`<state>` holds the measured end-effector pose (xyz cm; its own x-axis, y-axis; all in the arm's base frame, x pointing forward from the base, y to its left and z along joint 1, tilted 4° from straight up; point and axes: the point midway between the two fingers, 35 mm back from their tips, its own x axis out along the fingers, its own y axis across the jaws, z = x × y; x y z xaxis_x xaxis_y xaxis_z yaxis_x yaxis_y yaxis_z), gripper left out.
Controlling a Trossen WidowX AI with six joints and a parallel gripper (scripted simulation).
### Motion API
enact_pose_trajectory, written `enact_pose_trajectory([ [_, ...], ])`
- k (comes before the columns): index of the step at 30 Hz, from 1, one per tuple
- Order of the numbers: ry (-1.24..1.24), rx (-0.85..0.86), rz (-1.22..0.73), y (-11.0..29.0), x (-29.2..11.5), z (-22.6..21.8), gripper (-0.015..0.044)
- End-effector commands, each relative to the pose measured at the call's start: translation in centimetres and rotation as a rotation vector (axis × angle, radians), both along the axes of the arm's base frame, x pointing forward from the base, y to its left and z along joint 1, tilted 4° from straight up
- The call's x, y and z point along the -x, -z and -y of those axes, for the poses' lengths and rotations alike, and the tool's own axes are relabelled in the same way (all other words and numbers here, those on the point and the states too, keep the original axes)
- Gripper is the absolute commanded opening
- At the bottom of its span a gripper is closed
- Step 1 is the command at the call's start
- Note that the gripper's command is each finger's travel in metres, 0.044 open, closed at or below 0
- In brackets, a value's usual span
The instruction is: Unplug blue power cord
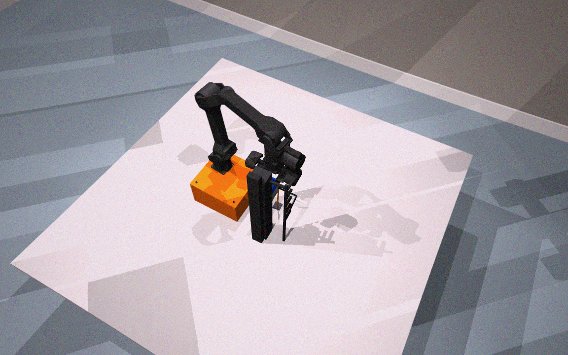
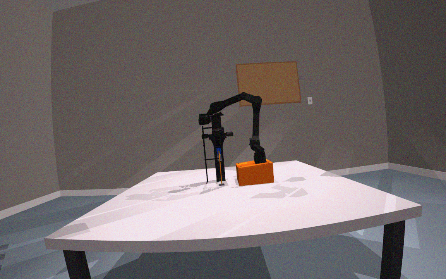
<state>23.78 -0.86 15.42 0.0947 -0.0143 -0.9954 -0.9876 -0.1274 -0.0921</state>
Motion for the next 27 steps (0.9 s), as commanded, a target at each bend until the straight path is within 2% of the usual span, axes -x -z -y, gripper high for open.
enact_pose_trajectory([
  [1, -0.004, -0.006, 0.001, 0.4, 0.0, -0.1, 0.016],
  [5, 0.0, 0.0, -0.001, 0.1, 0.0, 0.0, 0.0055],
  [13, 0.0, 0.0, -0.001, 0.1, 0.0, 0.0, 0.0002],
  [27, -0.001, -0.004, -0.001, 0.2, 0.0, -1.9, 0.0],
])
